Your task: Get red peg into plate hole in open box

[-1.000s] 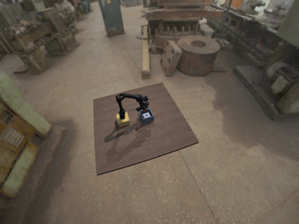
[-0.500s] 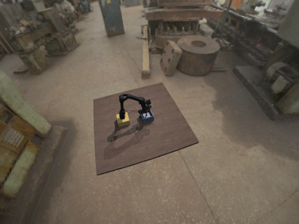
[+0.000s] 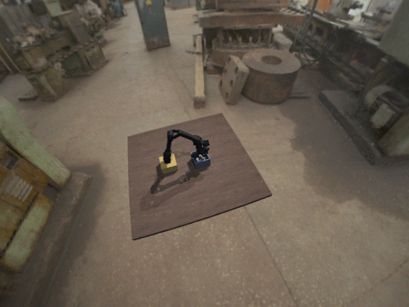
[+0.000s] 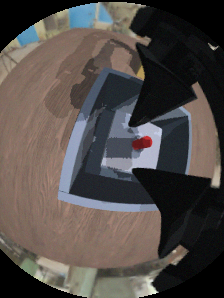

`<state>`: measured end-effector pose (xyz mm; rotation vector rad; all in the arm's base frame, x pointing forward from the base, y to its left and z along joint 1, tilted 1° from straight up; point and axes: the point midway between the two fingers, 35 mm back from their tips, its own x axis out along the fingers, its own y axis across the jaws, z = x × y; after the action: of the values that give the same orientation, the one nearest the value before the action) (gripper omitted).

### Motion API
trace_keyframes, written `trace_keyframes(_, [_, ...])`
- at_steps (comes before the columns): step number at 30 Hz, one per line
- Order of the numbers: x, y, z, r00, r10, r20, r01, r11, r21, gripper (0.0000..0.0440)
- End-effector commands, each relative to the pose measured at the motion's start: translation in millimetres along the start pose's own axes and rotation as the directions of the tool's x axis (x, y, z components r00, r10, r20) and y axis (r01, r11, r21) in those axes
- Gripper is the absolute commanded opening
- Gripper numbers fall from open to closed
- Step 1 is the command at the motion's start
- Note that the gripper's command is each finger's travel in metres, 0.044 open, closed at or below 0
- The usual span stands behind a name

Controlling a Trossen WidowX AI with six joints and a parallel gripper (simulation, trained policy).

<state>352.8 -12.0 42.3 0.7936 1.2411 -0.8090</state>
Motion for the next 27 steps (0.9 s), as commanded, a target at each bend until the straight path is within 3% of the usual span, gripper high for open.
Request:
trace_keyframes(1, [-1, 8, 10, 1.0, 0.016, 0.006, -0.016, 1.0, -0.008, 0.0314])
trace_keyframes(8, [-2, 19, 30, 0.999, 0.035, 0.029, -0.034, 0.999, -0.015, 0.044])
trace_keyframes(22, [-11, 28, 82, 0.986, 0.096, 0.137, -0.101, 0.994, 0.03, 0.044])
trace_keyframes(27, [-11, 29, 83, 0.985, 0.097, 0.141, -0.103, 0.994, 0.031, 0.044])
